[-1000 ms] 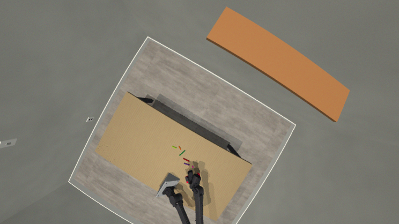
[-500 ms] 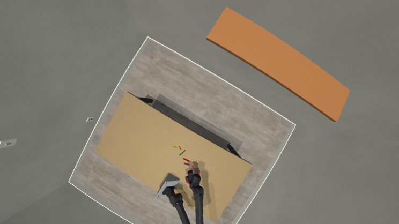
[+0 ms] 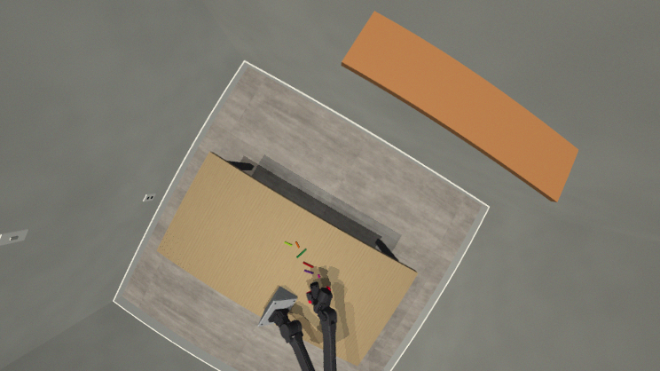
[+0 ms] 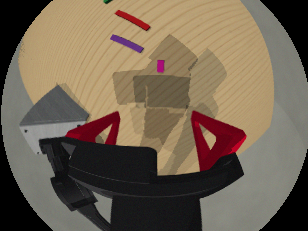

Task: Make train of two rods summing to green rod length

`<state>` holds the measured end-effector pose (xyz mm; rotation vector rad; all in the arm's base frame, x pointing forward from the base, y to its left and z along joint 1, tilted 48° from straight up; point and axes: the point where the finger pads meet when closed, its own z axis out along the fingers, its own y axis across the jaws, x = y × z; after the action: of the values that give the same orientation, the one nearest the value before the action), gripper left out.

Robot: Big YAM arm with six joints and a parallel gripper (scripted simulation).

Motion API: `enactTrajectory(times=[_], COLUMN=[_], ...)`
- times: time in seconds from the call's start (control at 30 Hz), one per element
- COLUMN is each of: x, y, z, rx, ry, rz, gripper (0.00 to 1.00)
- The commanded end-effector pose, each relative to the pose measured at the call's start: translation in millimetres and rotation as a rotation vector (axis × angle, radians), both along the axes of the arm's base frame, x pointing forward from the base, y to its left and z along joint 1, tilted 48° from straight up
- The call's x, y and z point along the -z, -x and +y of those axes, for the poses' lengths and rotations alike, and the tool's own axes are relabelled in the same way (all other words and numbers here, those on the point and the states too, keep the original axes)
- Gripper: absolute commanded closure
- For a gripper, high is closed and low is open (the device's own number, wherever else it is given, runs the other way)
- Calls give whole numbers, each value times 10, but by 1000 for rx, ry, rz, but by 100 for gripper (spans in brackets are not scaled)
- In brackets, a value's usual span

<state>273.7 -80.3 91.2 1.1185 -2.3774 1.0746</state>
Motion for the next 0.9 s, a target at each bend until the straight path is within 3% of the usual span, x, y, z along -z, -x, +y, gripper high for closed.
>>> enactTrajectory(times=[0.0,0.17,0.23,0.27,0.4,0.43,0.5,0.53,0.63,0.67,0.77,0.8,0.87], x=[-76,13,13,45,41,81,81,120,120,161,161,204,204], y=[-245,-309,-289,-331,-326,-354,-352,-377,-360,-401,-393,-424,-422], z=[128,219,125,252,222,288,275,327,229,368,315,410,400], rx=[-68,-228,-197,-286,-276,-348,-344,-415,-384,-485,-469,-556,-553], ry=[-10,2,-1,7,5,12,11,18,12,24,21,31,30], rz=[-2,172,171,234,232,302,302,374,374,450,449,527,527], gripper=[0,0,0,0,0,0,0,0,0,0,0,0,0])
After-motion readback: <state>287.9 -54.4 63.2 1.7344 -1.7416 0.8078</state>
